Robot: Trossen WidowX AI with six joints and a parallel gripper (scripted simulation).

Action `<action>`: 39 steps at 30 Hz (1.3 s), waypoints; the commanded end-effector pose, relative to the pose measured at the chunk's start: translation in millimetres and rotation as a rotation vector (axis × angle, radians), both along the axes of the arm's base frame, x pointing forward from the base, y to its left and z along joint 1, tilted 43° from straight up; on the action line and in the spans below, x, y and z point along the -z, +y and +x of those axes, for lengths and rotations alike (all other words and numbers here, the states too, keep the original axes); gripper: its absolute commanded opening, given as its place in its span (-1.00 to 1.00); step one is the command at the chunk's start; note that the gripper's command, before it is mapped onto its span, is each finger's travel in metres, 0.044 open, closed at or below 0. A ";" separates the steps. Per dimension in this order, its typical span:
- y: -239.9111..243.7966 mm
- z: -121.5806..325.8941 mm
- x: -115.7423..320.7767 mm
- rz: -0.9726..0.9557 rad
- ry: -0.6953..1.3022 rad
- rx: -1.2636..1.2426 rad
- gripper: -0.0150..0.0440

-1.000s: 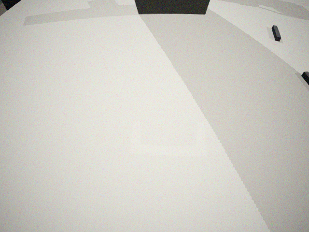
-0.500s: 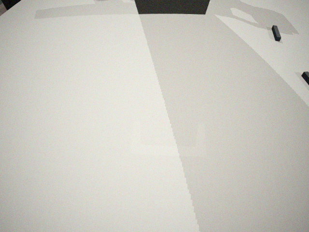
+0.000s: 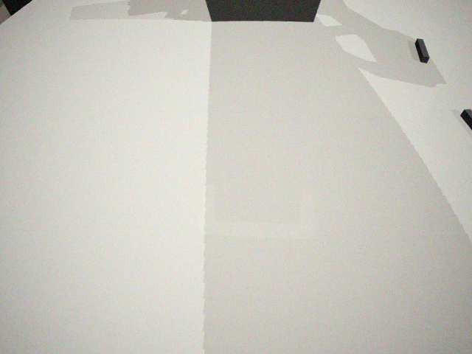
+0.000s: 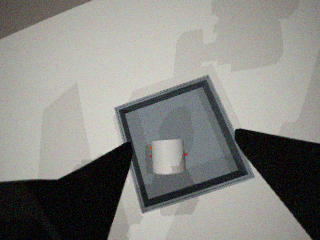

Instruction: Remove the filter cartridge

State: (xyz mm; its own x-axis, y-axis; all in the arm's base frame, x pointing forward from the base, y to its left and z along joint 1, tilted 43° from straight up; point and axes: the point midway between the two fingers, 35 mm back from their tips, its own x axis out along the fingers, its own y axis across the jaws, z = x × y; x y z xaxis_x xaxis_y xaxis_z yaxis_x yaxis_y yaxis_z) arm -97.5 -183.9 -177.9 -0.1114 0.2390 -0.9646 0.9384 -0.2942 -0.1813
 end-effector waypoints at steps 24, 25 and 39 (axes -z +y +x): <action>-6.7 -1.4 -4.4 -0.012 0.004 -0.001 1.00; -6.7 -1.4 -4.4 -0.012 0.004 -0.001 1.00; -6.7 -1.4 -4.4 -0.012 0.004 -0.001 1.00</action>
